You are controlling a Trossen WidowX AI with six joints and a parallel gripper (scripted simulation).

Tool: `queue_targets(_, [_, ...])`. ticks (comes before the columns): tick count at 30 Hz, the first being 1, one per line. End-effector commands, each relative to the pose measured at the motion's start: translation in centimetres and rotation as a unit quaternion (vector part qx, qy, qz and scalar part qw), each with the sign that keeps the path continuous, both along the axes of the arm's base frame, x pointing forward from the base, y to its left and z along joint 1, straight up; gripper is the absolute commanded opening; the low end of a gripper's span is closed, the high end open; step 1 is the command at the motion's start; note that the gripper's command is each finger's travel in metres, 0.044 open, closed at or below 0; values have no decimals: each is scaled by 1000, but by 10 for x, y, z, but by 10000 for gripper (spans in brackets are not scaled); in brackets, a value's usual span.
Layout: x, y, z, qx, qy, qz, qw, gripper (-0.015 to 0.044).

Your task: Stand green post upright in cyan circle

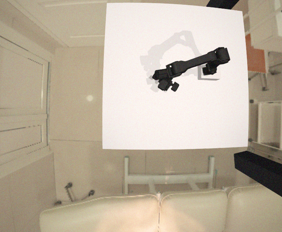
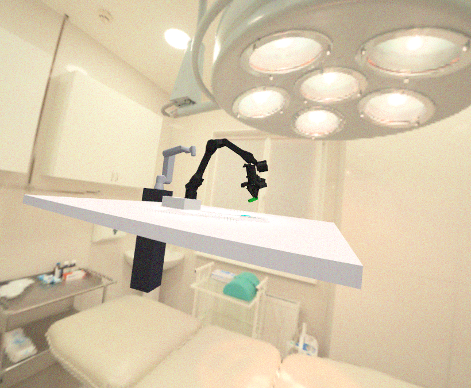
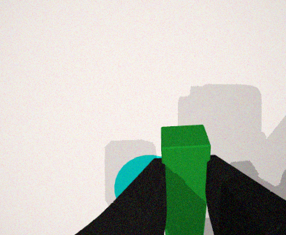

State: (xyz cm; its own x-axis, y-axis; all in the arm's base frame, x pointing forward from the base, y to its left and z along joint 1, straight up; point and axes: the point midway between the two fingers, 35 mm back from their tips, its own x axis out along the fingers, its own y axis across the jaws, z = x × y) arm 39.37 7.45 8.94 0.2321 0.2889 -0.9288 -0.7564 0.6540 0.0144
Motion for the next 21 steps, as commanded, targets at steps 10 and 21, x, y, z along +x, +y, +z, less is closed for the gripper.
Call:
queue_targets(10, [7,-1,-4,40,-25,-16,999,23])
queue_targets(21, [13,-2,-7,72,-46,-27,996,23])
